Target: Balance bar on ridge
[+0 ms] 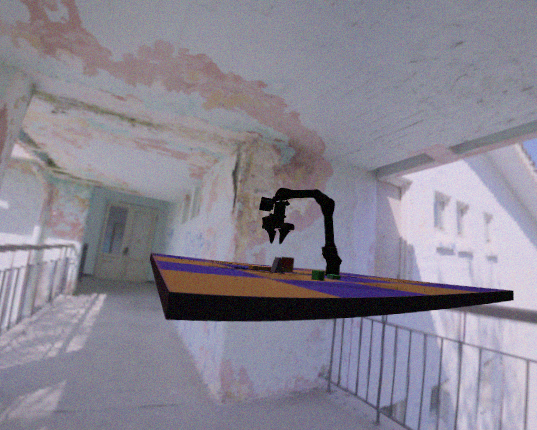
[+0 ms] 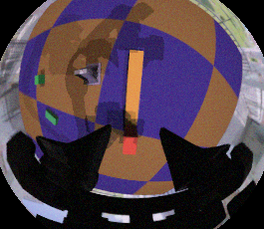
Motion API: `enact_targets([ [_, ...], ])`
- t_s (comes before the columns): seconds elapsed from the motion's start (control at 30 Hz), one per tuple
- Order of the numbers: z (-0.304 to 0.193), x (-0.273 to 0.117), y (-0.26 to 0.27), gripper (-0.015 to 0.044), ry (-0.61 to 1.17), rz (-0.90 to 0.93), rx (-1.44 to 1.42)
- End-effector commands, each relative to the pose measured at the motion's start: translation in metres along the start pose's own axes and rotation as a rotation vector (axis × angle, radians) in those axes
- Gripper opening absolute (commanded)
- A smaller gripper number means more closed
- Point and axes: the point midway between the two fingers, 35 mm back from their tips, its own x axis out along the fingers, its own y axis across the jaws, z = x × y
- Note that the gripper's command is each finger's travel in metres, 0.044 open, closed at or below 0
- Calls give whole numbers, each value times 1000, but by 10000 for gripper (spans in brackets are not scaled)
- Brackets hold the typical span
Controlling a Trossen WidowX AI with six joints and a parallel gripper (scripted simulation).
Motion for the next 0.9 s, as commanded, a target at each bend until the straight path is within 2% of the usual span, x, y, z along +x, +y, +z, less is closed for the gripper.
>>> enact_targets([
  [0.0,-1,4,3,315,14,12,4],
  [0.5,-2,96,4,315,14,12,4],
  [0.87,-3,106,5,315,14,13,4],
])
